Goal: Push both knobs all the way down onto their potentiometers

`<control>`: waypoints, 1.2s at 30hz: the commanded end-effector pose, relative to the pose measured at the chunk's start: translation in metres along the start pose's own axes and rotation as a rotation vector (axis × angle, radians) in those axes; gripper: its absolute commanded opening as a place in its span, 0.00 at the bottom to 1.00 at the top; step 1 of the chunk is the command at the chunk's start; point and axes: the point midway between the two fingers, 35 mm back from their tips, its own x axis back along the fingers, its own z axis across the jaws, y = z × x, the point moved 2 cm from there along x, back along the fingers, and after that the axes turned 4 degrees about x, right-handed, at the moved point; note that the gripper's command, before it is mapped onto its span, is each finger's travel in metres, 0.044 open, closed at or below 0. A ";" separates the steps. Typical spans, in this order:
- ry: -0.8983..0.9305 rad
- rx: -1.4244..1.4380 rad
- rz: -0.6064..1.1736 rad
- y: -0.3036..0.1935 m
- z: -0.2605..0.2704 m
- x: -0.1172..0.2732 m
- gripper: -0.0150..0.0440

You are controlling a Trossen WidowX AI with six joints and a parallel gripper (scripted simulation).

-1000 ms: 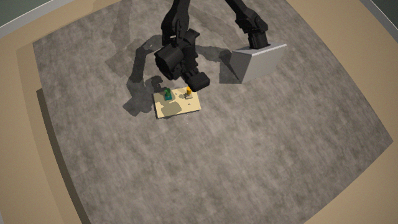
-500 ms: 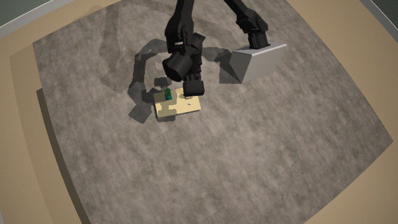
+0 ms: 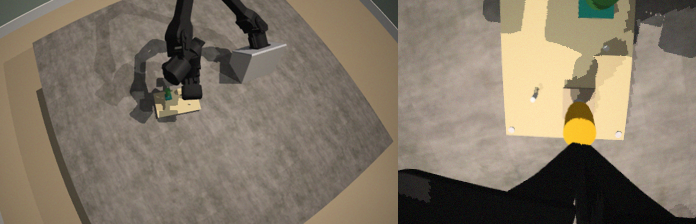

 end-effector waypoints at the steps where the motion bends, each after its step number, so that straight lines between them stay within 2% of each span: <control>1: -0.008 0.011 0.004 -0.002 0.000 -0.007 0.25; 10: -0.009 0.010 0.003 -0.002 -0.001 -0.021 0.25; 36: -0.009 0.010 0.003 -0.002 -0.001 -0.024 0.25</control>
